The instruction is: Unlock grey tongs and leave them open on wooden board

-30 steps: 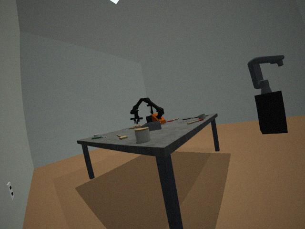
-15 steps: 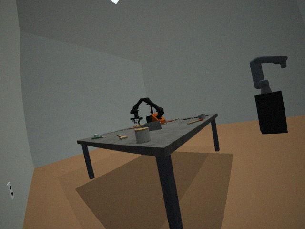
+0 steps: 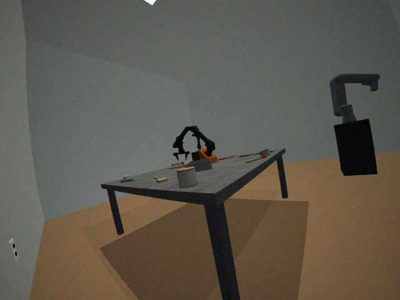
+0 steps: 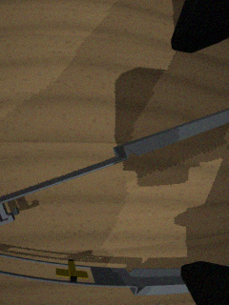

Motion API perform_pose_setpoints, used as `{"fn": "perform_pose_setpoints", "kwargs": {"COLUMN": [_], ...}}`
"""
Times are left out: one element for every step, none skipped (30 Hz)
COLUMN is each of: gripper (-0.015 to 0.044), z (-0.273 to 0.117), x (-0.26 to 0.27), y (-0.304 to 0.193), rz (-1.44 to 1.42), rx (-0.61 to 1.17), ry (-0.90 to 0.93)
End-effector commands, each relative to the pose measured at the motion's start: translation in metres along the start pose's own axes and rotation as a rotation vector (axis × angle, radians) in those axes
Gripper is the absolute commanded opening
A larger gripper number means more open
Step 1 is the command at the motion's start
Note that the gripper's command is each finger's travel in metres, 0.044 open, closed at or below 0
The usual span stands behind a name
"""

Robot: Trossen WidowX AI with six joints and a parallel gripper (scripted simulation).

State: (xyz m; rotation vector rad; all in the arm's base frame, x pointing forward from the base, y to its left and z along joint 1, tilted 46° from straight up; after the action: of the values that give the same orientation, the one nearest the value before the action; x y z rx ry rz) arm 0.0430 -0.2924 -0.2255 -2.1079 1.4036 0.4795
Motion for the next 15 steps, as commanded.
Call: {"fn": "perform_pose_setpoints", "kwargs": {"gripper": [0.044, 0.044, 0.044, 0.044, 0.044, 0.044, 0.044, 0.044, 0.044, 0.044, 0.044, 0.044, 0.044, 0.044, 0.044], "z": [-0.041, -0.05, -0.059, -0.064, -0.068, -0.071, -0.071, -0.071, -0.071, -0.071, -0.071, -0.071, -0.071, -0.073, -0.078], "x": [-0.045, -0.061, -0.076, -0.087, -0.094, -0.099, -0.101, -0.101, -0.101, -0.101, -0.101, -0.101, -0.101, -0.101, -0.1], "y": [0.017, 0.02, 0.023, 0.025, 0.026, 0.026, 0.027, 0.027, 0.027, 0.027, 0.027, 0.027, 0.027, 0.027, 0.027], "rz": [0.013, 0.015, 0.017, 0.017, 0.018, 0.018, 0.018, 0.018, 0.018, 0.018, 0.018, 0.018, 0.018, 0.018, 0.019], "rx": [0.005, 0.009, 0.014, 0.018, 0.02, 0.022, 0.023, 0.023, 0.023, 0.023, 0.023, 0.023, 0.023, 0.023, 0.023], "ry": [-0.037, -0.054, -0.071, -0.083, -0.091, -0.097, -0.098, -0.098, -0.098, -0.098, -0.098, -0.098, -0.098, -0.098, -0.097]}}
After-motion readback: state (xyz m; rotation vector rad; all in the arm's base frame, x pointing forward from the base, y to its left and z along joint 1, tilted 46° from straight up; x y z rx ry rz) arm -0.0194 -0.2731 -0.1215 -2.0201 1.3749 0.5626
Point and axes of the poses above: the point midway between the two fingers, 35 mm back from their tips, its own z axis out along the fingers, its own x axis across the jaws, y = z × x, the point moved 3 cm from there along -z, back along the fingers, and after that the axes turned 11 degrees about z, right-handed, at the moved point
